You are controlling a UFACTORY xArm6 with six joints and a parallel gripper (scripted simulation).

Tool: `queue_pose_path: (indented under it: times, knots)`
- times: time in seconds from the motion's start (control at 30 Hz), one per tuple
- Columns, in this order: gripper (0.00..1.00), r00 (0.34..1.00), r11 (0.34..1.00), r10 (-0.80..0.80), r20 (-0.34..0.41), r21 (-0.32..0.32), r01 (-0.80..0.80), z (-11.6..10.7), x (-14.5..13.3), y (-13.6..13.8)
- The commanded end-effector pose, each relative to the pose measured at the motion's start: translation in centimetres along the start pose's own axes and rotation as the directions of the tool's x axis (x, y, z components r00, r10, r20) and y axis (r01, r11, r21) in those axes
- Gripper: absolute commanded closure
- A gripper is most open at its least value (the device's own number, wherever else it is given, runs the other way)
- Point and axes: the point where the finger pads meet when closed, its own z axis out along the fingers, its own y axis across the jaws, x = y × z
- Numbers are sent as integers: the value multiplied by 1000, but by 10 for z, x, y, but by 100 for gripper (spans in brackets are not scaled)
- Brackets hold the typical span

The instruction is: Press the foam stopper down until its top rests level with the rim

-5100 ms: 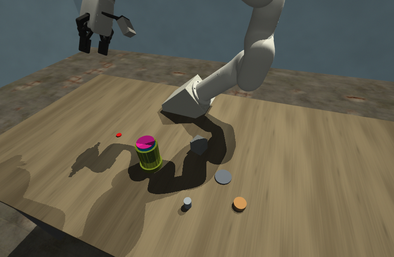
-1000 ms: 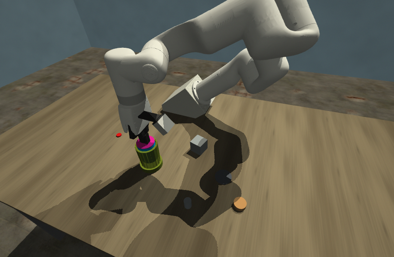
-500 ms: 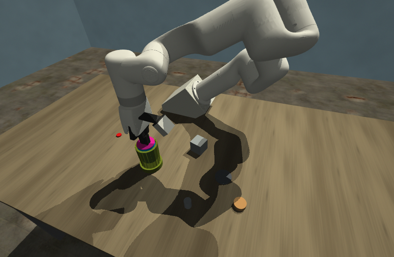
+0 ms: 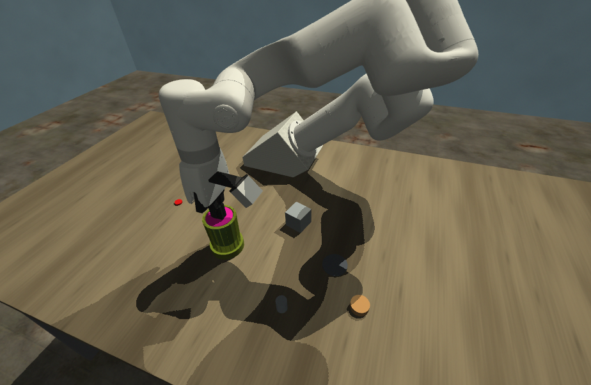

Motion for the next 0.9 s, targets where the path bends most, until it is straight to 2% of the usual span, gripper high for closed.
queue_pose_path:
  times: [0.0, 0.87]
  knots:
    - [100, 1000, 1000, -1, 2, -3, 1, 0, 0, 1]
    - [100, 1000, 1000, -1, 2, -3, 1, 4, 0, 1]
